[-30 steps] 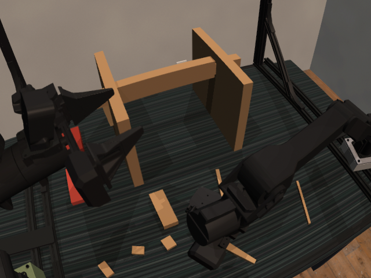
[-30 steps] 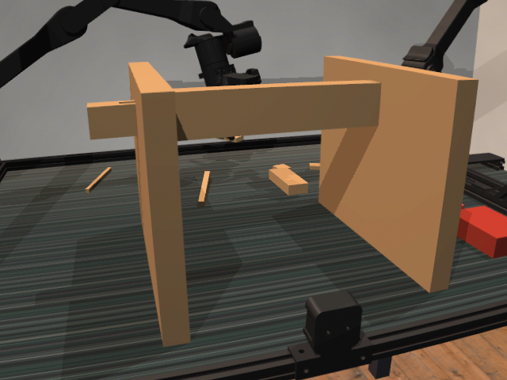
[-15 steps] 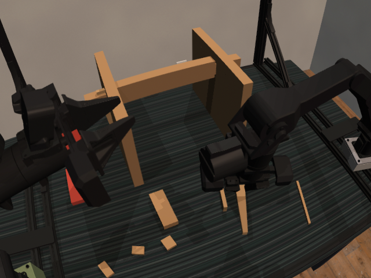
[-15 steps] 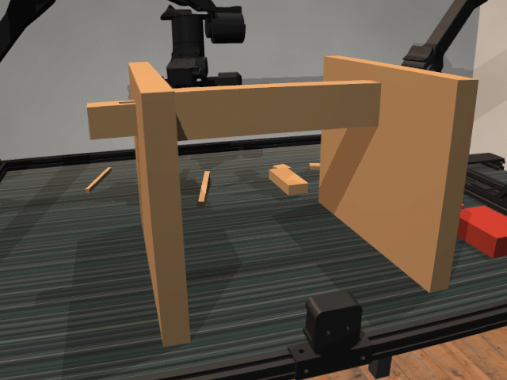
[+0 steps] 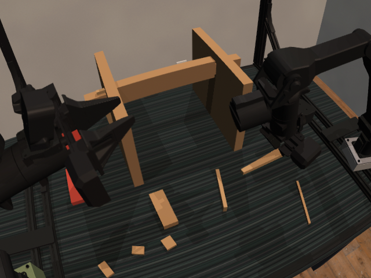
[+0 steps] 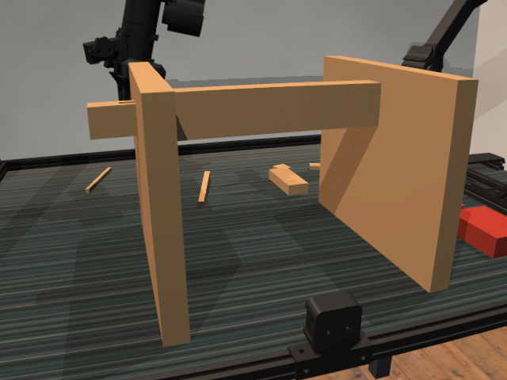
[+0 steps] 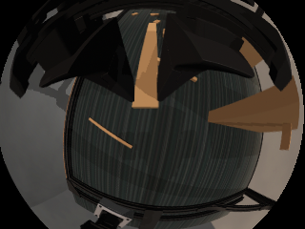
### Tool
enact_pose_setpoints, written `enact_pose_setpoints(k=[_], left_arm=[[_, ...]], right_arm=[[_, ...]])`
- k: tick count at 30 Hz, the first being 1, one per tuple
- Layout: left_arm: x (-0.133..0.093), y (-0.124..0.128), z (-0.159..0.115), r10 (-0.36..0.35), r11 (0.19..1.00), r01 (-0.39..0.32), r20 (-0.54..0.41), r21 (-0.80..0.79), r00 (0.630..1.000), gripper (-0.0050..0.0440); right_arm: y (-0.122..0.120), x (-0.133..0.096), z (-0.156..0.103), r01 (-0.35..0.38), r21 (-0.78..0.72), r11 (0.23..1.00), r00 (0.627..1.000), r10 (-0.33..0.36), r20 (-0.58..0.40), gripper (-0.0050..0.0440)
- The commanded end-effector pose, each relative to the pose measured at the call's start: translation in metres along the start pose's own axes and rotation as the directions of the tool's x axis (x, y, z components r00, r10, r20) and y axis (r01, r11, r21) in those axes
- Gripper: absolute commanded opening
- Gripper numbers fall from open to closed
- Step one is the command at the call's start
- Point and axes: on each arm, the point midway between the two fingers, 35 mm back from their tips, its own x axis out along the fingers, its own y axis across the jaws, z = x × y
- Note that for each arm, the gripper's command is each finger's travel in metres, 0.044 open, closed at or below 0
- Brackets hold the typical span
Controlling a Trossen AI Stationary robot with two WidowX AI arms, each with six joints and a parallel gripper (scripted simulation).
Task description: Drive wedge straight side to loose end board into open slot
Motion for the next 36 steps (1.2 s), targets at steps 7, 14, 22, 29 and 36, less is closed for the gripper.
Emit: enact_pose_setpoints(k=[7,14,22,29,36], left_arm=[[-0.002,-0.003,0.022,-0.034,0.981,0.029,0.024,0.190,0.999,0.0000],[-0.002,-0.003,0.022,-0.034,0.981,0.029,0.024,0.190,0.999,0.0000],[-0.002,-0.003,0.022,-0.034,0.981,0.029,0.024,0.190,0.999,0.0000],[-0.002,-0.003,0.022,-0.034,0.981,0.029,0.024,0.190,0.999,0.0000],[-0.002,-0.003,0.022,-0.034,0.981,0.029,0.024,0.190,0.999,0.0000]], right_arm=[[-0.001,0.000,0.000,0.004,0.003,1.000,1.000,-0.004,0.003,0.0197],[-0.003,0.052,-0.024,0.040,0.285,0.958,0.999,-0.040,-0.007,0.0197],[-0.006,0.117,-0.084,0.084,0.650,0.755,0.995,-0.094,-0.020,0.0197],[-0.006,0.145,-0.134,0.095,0.824,0.559,0.992,-0.127,-0.028,0.0197],[-0.007,0.165,-0.215,0.079,0.971,0.226,0.984,-0.173,-0.040,0.0197]])
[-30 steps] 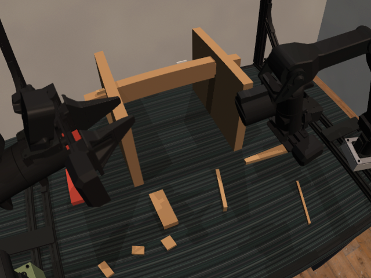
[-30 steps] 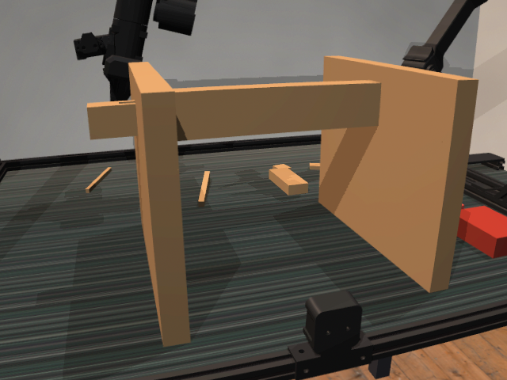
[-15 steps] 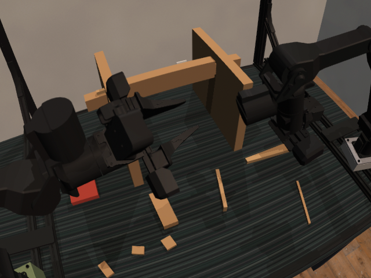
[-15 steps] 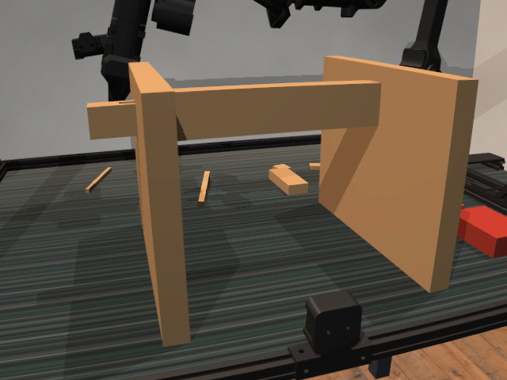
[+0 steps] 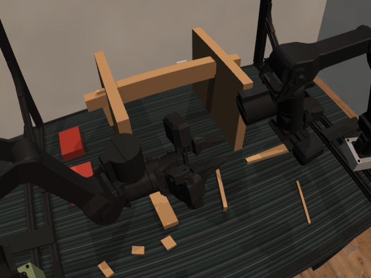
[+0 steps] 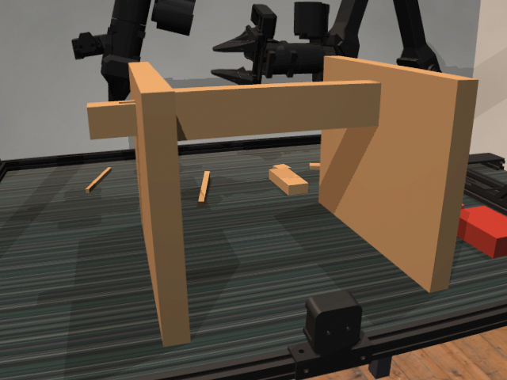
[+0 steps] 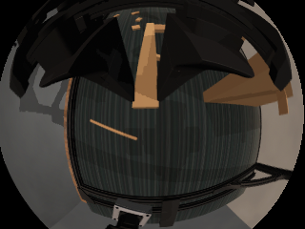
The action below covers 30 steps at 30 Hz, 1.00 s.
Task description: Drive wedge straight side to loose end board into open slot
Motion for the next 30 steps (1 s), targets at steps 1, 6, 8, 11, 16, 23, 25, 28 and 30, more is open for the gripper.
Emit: enact_pose_setpoints(k=[1,6,8,11,16,23,25,28,30], left_arm=[[0.000,0.000,0.001,-0.003,1.000,0.003,0.001,0.006,1.000,0.0000],[0.000,0.000,0.001,-0.003,1.000,0.003,0.001,0.006,1.000,0.0000],[0.000,0.000,0.001,-0.003,1.000,0.003,0.001,0.006,1.000,0.0000],[0.000,0.000,0.001,-0.003,1.000,0.003,0.001,0.006,1.000,0.0000],[0.000,0.000,0.001,-0.003,1.000,0.003,0.001,0.006,1.000,0.0000],[0.000,0.000,0.001,-0.003,1.000,0.003,0.001,0.006,1.000,0.0000],[0.000,0.000,0.001,-0.003,1.000,0.003,0.001,0.006,1.000,0.0000],[0.000,0.000,0.001,-0.003,1.000,0.003,0.001,0.006,1.000,0.0000],[0.000,0.000,0.001,-0.003,1.000,0.003,0.001,0.006,1.000,0.0000]], right_arm=[[-0.035,0.007,-0.014,0.006,0.169,0.986,1.000,-0.010,0.021,0.0197],[-0.068,0.007,-0.026,0.008,0.311,0.950,0.999,-0.021,0.037,0.0197],[-0.076,0.007,-0.028,0.008,0.343,0.939,0.999,-0.023,0.041,0.0197],[-0.076,0.007,-0.028,0.008,0.343,0.939,0.999,-0.023,0.041,0.0197],[-0.076,0.017,-0.029,0.008,0.343,0.939,0.999,-0.023,0.041,0.0197],[-0.077,0.031,-0.029,0.008,0.343,0.939,0.999,-0.023,0.041,0.0197],[-0.077,0.036,-0.029,0.008,0.343,0.939,0.999,-0.023,0.041,0.0197],[-0.077,0.044,-0.029,0.008,0.343,0.939,0.999,-0.023,0.041,0.0197],[-0.078,0.050,-0.029,0.008,0.343,0.939,0.999,-0.023,0.041,0.0197]])
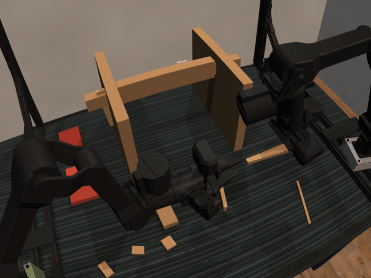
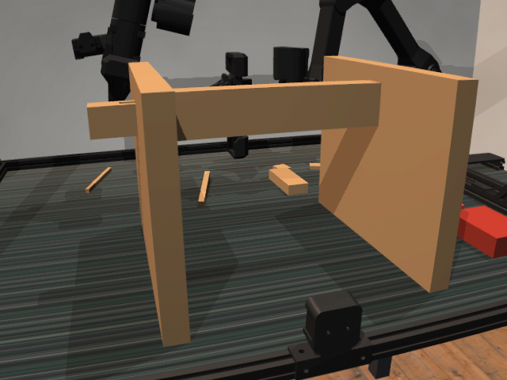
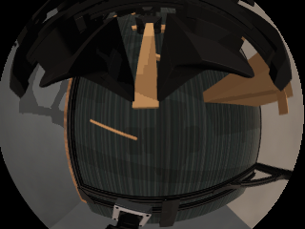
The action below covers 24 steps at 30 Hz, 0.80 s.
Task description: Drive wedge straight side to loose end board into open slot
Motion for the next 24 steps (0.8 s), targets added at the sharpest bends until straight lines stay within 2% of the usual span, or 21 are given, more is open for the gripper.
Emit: enact_pose_setpoints(k=[1,24], left_arm=[[0.000,0.000,0.001,-0.003,1.000,0.003,0.001,0.006,1.000,0.0000],[0.000,0.000,0.001,-0.003,1.000,0.003,0.001,0.006,1.000,0.0000]], right_arm=[[-0.002,0.010,0.000,0.001,0.002,1.000,1.000,-0.001,-0.002,0.0197],[-0.001,0.064,0.001,0.001,0.002,1.000,1.000,-0.001,-0.002,0.0197]])
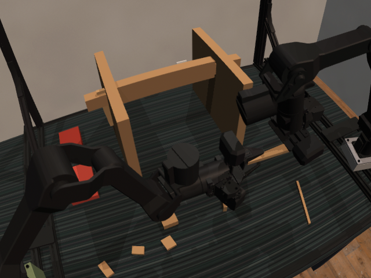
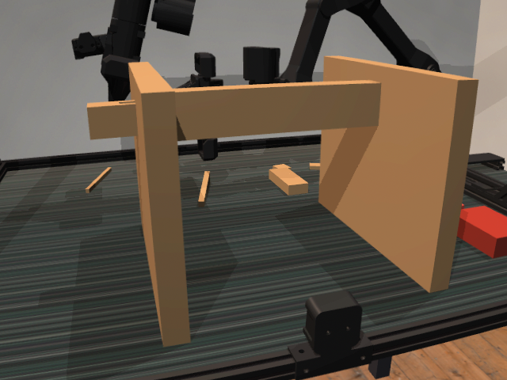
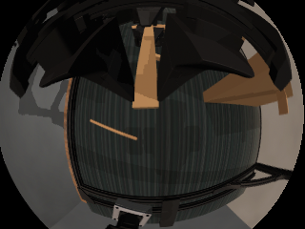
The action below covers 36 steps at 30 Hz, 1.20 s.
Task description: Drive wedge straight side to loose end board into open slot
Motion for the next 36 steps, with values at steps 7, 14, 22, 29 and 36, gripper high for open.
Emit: enact_pose_setpoints(k=[7,14,22,29,36], left_arm=[[0.000,0.000,0.001,-0.003,1.000,0.003,0.001,0.006,1.000,0.0000],[0.000,0.000,0.001,-0.003,1.000,0.003,0.001,0.006,1.000,0.0000],[0.000,0.000,0.001,-0.003,1.000,0.003,0.001,0.006,1.000,0.0000],[0.000,0.000,0.001,-0.003,1.000,0.003,0.001,0.006,1.000,0.0000],[0.000,0.000,0.001,-0.003,1.000,0.003,0.001,0.006,1.000,0.0072]], right_arm=[[-0.001,0.017,0.001,0.002,0.002,1.000,1.000,-0.002,-0.002,0.0197],[0.001,0.014,0.001,0.000,0.000,1.000,1.000,0.000,0.001,0.0105],[0.001,0.014,0.001,0.000,0.000,1.000,1.000,0.000,0.001,0.0065],[0.001,0.014,0.001,0.000,0.000,1.000,1.000,0.000,0.001,0.0019],[0.001,0.014,0.001,0.000,0.000,1.000,1.000,0.000,0.001,0.0000]])
